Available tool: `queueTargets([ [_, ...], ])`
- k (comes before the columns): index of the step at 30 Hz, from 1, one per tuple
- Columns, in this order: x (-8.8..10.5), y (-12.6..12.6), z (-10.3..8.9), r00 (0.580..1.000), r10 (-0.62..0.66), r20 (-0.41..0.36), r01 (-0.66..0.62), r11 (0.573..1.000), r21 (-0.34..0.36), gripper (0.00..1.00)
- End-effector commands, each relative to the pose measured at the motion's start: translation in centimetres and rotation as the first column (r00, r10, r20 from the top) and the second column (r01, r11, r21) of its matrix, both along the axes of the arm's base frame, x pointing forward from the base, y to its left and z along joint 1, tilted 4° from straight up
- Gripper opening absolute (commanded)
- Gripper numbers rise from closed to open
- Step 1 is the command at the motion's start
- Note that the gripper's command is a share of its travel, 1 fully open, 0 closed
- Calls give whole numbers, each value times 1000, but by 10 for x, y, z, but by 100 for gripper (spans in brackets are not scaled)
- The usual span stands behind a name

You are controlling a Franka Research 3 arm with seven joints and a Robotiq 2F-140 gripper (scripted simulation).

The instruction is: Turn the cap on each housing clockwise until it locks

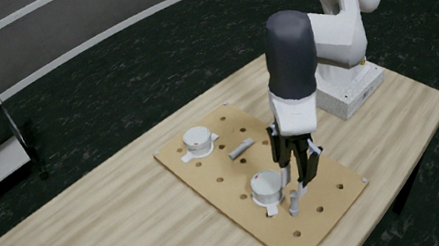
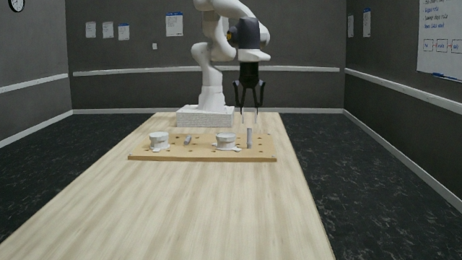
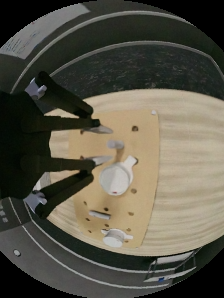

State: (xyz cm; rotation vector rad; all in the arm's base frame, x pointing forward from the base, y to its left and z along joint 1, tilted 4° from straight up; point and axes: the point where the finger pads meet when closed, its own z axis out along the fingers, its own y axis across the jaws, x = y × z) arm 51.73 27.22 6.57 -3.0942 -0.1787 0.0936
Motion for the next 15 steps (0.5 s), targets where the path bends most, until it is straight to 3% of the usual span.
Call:
queueTargets([
  [1, -1, 1, -2, 1000, -3, 0, 3, 1000, -1, 36],
  [15, -1, 1, -11, 1000, -3, 0, 3, 1000, -1, 36],
])
